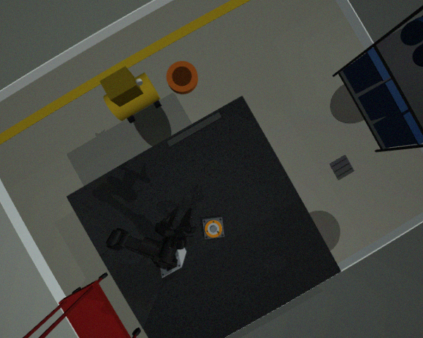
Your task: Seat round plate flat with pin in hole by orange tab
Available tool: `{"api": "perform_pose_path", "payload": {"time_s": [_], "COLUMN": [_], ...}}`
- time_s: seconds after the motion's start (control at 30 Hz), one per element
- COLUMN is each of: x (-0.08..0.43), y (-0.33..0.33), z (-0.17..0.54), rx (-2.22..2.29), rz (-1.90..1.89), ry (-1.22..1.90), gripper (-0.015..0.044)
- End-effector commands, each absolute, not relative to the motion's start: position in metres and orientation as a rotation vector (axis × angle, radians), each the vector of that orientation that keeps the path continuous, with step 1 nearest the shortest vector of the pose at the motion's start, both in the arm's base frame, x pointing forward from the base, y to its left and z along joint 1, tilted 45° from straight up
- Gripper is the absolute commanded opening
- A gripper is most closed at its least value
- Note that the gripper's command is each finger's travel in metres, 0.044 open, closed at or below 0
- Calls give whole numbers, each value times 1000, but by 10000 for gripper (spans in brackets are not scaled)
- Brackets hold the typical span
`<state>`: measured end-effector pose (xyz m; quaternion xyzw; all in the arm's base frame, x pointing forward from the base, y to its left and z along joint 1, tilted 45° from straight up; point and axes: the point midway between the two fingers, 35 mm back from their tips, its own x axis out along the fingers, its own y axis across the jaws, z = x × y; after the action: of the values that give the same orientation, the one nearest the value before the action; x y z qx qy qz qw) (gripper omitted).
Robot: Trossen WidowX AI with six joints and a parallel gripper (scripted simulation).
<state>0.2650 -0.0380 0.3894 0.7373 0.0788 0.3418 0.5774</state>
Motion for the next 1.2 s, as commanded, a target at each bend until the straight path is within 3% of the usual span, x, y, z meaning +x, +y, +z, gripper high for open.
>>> {"api": "perform_pose_path", "payload": {"time_s": [0.0,0.2,0.47,0.77,1.17], "x": [267,340,390,419,412], "y": [-41,-85,-83,-78,-50], "z": [390,342,270,185,77], "rx": [1731,1686,1575,1372,1049], "rz": [796,524,341,187,168], "ry": [166,98,252,483,873], "gripper": [374,216,6,0,0]}}
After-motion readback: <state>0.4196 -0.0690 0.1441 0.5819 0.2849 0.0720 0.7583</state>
